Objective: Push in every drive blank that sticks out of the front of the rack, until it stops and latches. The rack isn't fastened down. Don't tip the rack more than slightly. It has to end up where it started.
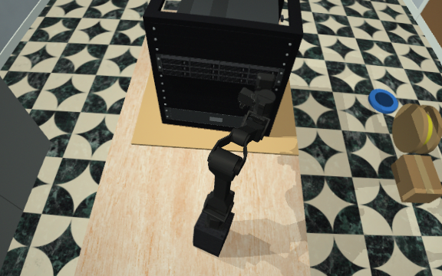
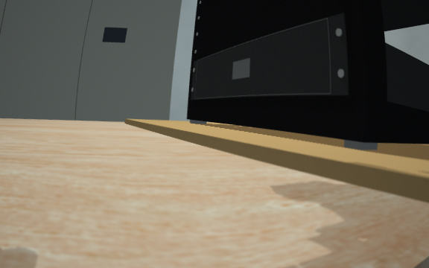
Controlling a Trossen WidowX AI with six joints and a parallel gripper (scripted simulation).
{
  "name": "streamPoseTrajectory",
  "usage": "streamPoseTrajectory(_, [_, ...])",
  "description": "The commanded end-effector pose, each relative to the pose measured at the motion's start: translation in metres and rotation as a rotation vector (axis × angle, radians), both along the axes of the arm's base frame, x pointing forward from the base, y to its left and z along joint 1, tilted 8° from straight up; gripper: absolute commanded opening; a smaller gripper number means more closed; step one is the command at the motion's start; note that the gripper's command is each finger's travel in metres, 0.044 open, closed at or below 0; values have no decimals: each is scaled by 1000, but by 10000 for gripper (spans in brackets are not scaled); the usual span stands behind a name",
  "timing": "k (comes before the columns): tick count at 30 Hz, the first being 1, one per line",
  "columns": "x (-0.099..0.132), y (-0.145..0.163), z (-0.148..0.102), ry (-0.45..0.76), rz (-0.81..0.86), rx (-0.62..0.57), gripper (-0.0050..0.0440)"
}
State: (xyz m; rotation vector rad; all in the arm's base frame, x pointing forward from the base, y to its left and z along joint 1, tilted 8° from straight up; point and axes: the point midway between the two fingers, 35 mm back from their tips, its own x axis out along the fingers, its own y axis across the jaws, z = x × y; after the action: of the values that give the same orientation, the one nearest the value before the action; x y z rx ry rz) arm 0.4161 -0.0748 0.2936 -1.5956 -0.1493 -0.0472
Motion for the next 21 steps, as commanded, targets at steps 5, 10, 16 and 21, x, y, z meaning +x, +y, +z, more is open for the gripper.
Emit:
streamPoseTrajectory(5, [3, 0, 8, -15, -4, -9, -50])
streamPoseTrajectory(10, [3, 0, 8, -15, -4, -9, -50])
streamPoseTrajectory(16, [6, 0, 7, -15, -4, -9, -50])
streamPoseTrajectory(21, [6, 0, 7, -15, -4, -9, -50])
